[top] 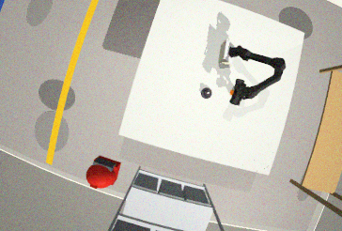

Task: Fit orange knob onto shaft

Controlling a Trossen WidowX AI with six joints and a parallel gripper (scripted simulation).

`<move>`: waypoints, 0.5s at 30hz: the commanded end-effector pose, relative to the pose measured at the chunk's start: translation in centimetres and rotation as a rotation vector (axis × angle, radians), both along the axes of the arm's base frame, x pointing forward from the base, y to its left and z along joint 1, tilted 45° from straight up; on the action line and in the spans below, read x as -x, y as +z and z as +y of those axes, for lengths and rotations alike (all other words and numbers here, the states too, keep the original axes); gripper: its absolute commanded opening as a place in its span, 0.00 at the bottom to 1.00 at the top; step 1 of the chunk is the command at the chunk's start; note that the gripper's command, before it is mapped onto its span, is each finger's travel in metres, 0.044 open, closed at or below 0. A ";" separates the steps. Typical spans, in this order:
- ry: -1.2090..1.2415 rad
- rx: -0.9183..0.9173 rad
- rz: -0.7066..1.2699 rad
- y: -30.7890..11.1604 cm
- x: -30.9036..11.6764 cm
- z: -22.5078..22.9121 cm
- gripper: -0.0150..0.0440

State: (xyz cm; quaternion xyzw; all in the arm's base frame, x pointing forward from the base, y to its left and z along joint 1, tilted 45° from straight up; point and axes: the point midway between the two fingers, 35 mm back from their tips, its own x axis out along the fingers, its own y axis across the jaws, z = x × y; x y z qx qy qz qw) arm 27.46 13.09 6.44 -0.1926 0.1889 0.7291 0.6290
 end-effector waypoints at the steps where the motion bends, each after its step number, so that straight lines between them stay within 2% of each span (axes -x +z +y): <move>1: -0.005 -0.068 0.012 -0.3 0.0 -0.4 0.56; 15: -0.013 -0.308 0.045 -1.4 -0.1 -1.5 0.56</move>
